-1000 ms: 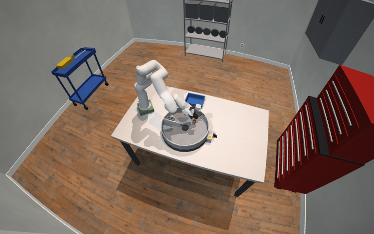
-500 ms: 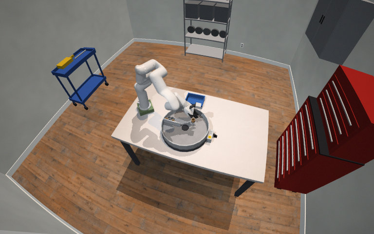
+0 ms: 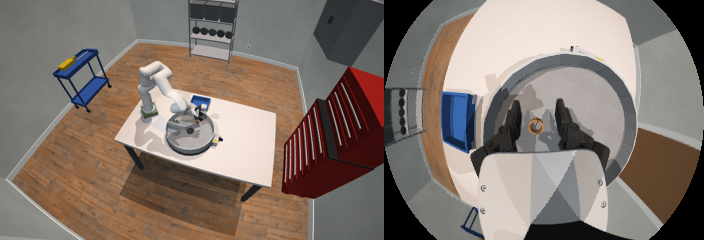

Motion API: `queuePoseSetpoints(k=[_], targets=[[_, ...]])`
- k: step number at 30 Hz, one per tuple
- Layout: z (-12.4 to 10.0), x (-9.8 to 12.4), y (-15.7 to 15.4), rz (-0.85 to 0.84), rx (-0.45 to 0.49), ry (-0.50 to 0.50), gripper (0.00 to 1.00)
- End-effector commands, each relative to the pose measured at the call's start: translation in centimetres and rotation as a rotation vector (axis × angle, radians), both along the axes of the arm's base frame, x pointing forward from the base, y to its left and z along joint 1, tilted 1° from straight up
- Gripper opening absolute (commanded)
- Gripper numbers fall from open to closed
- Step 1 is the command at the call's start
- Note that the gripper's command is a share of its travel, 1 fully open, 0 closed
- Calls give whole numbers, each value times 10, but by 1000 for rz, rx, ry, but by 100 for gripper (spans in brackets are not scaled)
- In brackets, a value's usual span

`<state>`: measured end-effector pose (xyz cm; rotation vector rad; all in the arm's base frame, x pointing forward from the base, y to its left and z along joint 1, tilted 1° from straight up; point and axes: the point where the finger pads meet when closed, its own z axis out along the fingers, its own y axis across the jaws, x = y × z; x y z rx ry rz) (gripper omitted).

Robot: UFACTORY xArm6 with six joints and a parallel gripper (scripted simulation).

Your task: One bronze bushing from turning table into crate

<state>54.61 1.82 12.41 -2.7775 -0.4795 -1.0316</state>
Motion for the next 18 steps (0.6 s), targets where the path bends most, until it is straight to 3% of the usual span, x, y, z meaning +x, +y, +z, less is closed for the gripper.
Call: queuePoseSetpoints(k=[1,11,18], targets=[[2,-5,10,48,1,16,54],[-4,-43,40,245,-18,105,54],[-10,-70,43,350,-57,188,54]])
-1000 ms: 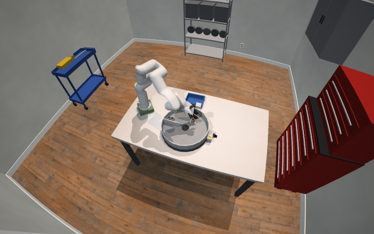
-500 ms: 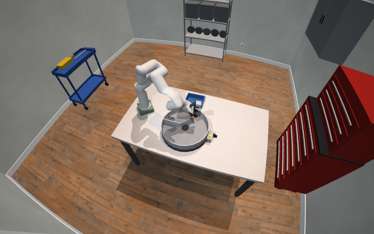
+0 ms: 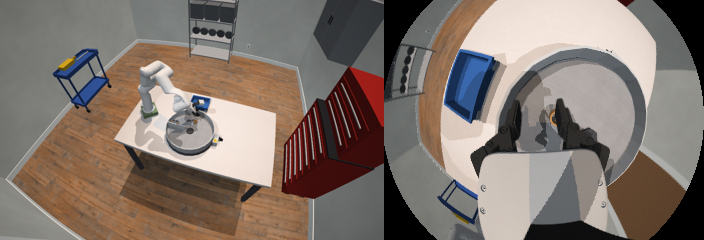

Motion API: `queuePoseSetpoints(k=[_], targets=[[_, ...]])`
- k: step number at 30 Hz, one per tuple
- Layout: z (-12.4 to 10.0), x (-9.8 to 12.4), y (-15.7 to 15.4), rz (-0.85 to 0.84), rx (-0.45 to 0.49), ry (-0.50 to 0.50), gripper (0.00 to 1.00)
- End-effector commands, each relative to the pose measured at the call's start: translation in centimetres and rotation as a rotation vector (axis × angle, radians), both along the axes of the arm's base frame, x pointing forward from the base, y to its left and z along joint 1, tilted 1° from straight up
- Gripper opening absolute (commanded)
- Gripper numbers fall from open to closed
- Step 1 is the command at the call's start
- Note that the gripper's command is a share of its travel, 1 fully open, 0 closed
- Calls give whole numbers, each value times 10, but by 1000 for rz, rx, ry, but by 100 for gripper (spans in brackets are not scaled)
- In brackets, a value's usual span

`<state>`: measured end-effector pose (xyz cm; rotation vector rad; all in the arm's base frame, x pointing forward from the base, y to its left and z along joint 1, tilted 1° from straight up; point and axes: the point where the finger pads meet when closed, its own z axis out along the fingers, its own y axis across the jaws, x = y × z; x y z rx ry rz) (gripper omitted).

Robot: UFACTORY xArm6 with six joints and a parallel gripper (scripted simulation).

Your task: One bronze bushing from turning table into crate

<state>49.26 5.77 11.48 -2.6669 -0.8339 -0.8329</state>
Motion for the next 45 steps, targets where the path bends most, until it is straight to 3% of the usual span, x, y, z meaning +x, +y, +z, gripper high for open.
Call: queuePoseSetpoints(k=[1,12,27,41,45], targets=[[-2,-22,3,97,-54,106,54],[-8,-62,-23,221,-201,258,54],[0,-83,-72,269,-406,391,54],[3,-85,-81,270,-441,407,54],[-14,-84,-80,271,-440,407,54]])
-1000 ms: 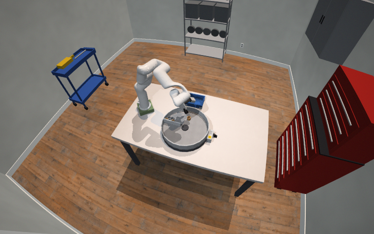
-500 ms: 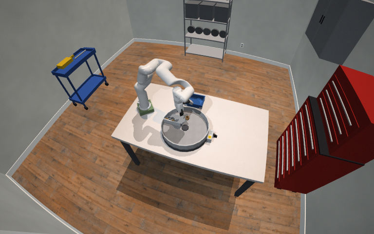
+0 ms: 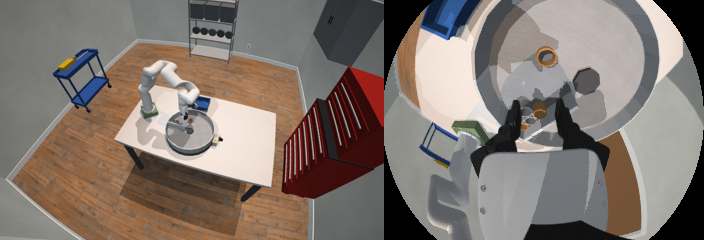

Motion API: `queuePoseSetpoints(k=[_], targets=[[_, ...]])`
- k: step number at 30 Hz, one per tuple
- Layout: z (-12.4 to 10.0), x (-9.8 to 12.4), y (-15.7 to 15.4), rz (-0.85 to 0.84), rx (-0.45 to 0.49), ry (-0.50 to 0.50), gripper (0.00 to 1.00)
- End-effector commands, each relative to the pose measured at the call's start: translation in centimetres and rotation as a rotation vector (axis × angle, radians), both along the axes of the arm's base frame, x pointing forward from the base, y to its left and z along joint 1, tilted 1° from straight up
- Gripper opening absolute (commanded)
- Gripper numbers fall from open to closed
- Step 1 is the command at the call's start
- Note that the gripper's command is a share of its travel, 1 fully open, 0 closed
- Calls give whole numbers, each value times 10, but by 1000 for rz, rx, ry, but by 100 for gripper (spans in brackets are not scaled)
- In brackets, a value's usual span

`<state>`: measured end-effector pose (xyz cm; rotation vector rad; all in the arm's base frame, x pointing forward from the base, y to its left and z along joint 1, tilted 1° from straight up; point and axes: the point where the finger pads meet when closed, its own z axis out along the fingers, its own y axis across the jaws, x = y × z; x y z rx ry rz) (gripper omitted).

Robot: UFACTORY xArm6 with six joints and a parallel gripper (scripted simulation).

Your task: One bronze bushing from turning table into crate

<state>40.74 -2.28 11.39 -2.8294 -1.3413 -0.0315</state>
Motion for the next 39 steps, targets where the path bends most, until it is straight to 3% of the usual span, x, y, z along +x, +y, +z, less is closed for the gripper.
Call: queuePoseSetpoints(k=[1,3,7,10,39], targets=[[-22,1,1,1,0,-1,54],[-22,1,1,1,0,-1,54],[-58,2,2,1,0,-1,54],[-69,3,2,1,0,-1,54],[-69,3,2,1,0,-1,54]])
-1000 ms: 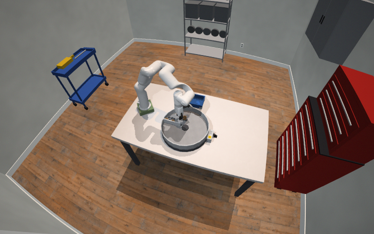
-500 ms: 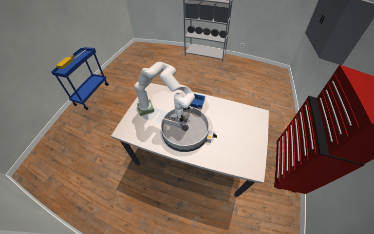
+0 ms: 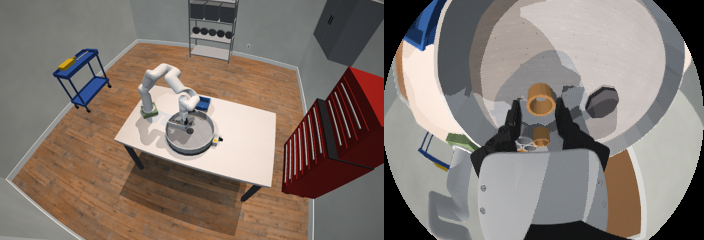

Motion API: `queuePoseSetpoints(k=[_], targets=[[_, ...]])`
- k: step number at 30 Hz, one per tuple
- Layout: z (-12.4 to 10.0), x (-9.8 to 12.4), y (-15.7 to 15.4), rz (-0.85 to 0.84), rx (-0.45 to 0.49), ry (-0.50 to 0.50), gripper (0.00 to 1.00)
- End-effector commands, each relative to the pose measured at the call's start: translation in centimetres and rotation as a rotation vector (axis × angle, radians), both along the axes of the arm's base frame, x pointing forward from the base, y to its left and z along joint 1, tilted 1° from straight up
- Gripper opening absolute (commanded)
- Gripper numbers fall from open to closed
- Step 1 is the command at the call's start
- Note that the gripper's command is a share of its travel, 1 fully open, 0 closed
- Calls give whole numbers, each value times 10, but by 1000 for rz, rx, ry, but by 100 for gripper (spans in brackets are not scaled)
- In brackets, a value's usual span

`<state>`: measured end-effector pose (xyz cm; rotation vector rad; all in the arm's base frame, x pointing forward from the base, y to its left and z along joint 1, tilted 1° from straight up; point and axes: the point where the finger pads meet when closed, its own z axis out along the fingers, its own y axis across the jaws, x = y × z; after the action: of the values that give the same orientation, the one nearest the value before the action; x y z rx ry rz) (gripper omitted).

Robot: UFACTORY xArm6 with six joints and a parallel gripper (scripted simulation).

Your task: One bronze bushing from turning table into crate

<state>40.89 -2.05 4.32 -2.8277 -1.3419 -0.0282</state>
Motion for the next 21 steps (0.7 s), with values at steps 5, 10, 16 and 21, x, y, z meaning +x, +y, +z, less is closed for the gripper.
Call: queuePoseSetpoints(k=[5,10,16,21], targets=[[1,1,0,0,0,-3,54],[1,1,0,0,0,-3,0],[1,1,0,0,0,-3,0],[1,1,0,0,0,-3,0]])
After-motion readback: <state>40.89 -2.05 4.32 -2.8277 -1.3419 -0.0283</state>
